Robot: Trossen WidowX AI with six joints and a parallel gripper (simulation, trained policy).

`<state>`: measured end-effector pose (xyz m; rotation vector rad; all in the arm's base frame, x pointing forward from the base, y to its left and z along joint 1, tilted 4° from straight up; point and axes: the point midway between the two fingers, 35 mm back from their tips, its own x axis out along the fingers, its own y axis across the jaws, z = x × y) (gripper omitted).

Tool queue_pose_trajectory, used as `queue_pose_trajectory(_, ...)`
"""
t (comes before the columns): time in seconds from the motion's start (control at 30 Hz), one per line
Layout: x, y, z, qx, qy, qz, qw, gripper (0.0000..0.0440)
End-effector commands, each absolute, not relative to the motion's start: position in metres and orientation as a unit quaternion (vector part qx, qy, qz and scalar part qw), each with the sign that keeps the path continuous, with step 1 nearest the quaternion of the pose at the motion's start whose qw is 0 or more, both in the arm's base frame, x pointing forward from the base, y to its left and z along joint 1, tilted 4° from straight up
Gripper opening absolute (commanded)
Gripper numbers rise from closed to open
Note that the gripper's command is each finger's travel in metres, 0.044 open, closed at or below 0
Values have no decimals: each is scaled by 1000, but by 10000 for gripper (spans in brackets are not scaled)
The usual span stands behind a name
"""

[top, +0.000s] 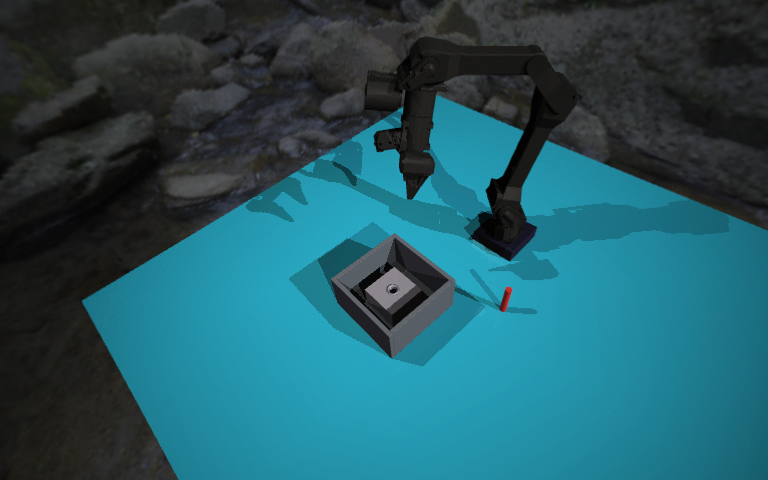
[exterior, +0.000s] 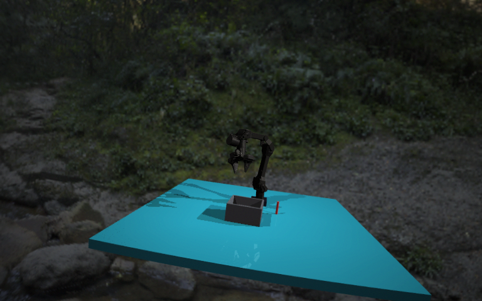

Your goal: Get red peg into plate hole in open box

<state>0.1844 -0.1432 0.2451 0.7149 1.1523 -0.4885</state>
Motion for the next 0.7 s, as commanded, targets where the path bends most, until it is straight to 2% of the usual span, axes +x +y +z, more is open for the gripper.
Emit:
queue_pose_trajectory(0.0,189,-129,235,337,552,-227,728,440)
queue_pose_trajectory(0.67,208,-23,187,318,666,-284,612,440)
